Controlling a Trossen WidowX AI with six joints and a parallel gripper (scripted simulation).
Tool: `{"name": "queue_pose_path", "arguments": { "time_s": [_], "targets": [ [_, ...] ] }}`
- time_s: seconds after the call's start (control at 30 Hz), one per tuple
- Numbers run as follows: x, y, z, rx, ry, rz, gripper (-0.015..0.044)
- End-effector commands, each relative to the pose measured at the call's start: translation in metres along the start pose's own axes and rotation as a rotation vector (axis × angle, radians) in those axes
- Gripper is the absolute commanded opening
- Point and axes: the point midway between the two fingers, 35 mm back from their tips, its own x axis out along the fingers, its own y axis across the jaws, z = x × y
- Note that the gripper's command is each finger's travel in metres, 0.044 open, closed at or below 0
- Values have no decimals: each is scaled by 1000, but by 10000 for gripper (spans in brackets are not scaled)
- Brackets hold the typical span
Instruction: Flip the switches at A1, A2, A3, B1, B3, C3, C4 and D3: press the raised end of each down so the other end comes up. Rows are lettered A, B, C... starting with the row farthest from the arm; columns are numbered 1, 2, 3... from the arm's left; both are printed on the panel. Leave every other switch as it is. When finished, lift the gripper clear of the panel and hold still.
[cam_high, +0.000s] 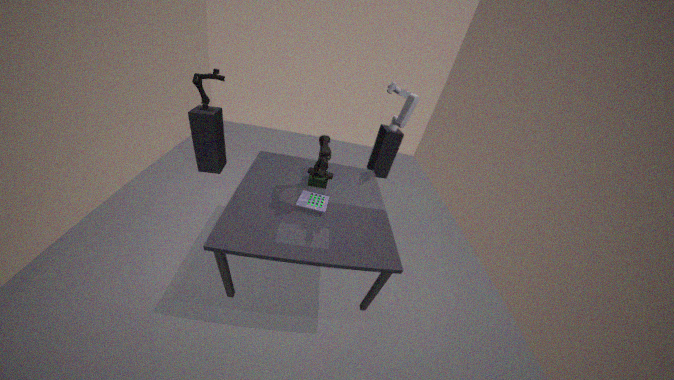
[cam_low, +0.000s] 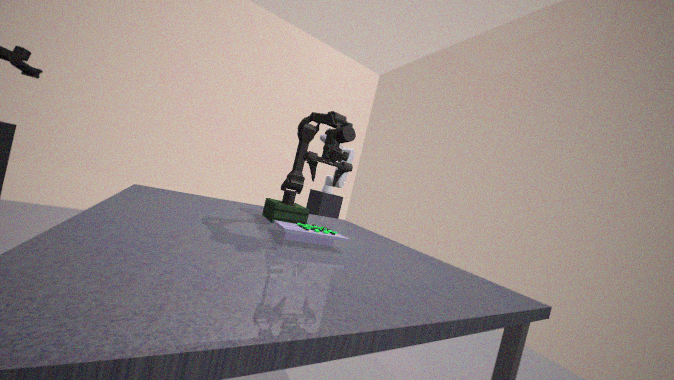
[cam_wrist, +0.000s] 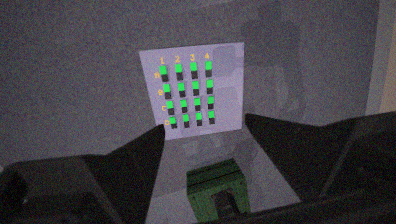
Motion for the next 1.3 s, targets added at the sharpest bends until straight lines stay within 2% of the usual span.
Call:
{"name": "queue_pose_path", "arguments": {
  "time_s": [0.0,0.07,0.27,0.47,0.57,0.7,1.27],
  "targets": [
    [2,1,2,0,0,1,374],
    [16,10,13,-2,4,4,321],
    [92,56,55,-8,20,21,164],
    [102,61,58,-8,22,23,6],
    [104,61,58,-9,24,22,0],
    [137,62,58,-9,48,22,0],
    [158,62,57,-9,48,22,0]
  ]
}}
